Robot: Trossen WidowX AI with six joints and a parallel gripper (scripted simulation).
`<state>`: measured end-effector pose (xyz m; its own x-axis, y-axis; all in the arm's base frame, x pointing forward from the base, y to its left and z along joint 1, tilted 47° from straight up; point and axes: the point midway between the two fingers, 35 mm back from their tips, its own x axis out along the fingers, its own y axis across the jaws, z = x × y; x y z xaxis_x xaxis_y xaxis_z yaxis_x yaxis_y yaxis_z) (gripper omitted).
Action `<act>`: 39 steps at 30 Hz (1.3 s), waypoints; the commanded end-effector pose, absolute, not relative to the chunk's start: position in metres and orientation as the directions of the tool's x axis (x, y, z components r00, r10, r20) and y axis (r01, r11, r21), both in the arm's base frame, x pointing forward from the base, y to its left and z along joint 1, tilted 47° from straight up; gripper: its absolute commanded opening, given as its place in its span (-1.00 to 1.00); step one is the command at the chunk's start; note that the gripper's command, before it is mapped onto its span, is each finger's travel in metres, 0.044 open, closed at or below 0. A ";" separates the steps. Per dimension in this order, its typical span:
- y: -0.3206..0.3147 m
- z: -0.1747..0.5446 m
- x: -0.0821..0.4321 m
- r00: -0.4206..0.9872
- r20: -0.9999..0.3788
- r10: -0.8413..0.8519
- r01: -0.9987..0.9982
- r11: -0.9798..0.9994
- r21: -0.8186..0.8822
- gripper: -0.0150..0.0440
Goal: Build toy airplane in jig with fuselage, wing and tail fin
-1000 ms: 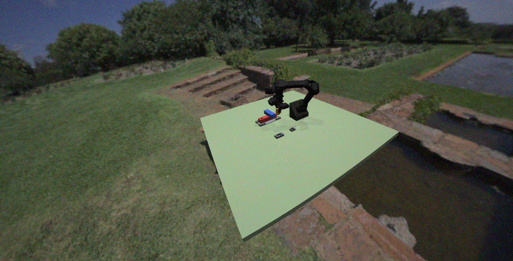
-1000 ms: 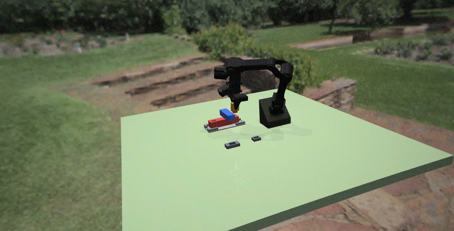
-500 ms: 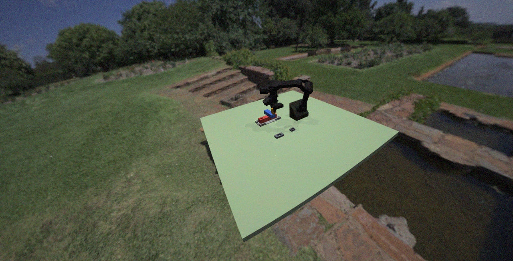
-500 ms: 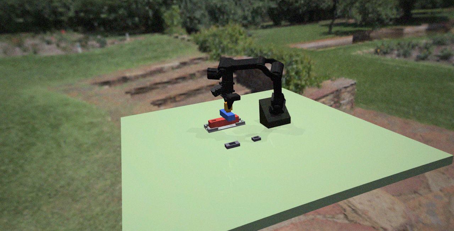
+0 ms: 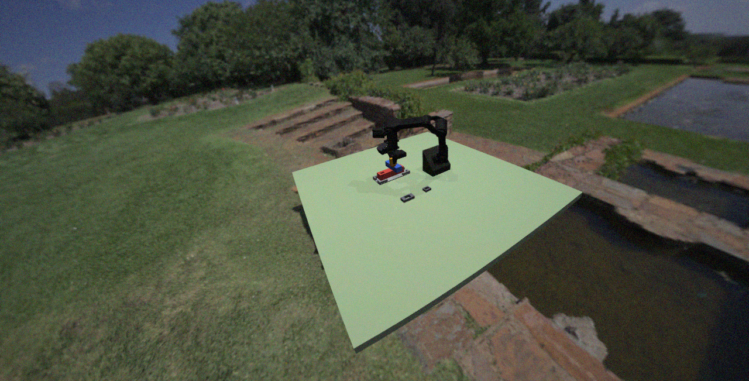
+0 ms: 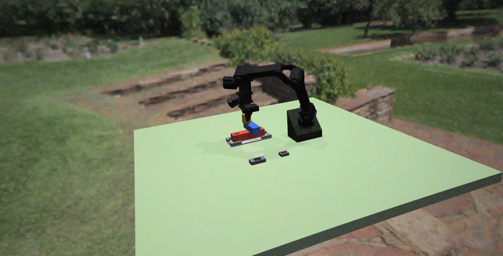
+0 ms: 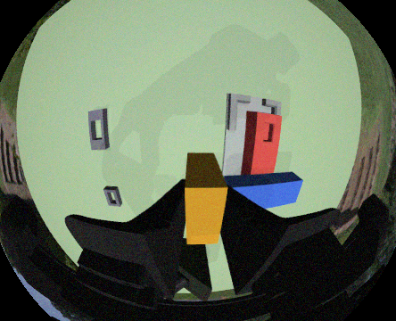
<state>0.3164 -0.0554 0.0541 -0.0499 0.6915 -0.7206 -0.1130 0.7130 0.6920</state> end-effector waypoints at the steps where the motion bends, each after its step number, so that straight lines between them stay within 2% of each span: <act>1: -0.061 0.047 0.322 -0.048 -0.723 0.689 -0.122 0.714 0.689 -0.49; 38: -0.096 -0.053 0.348 -0.069 -0.700 0.711 -0.130 0.689 0.713 -0.49; 39: -0.096 -0.053 0.348 -0.069 -0.700 0.711 -0.130 0.689 0.713 -0.40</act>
<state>0.3458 -0.0942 -0.0523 -0.0735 0.7154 -0.6948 -0.1190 0.6854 0.7184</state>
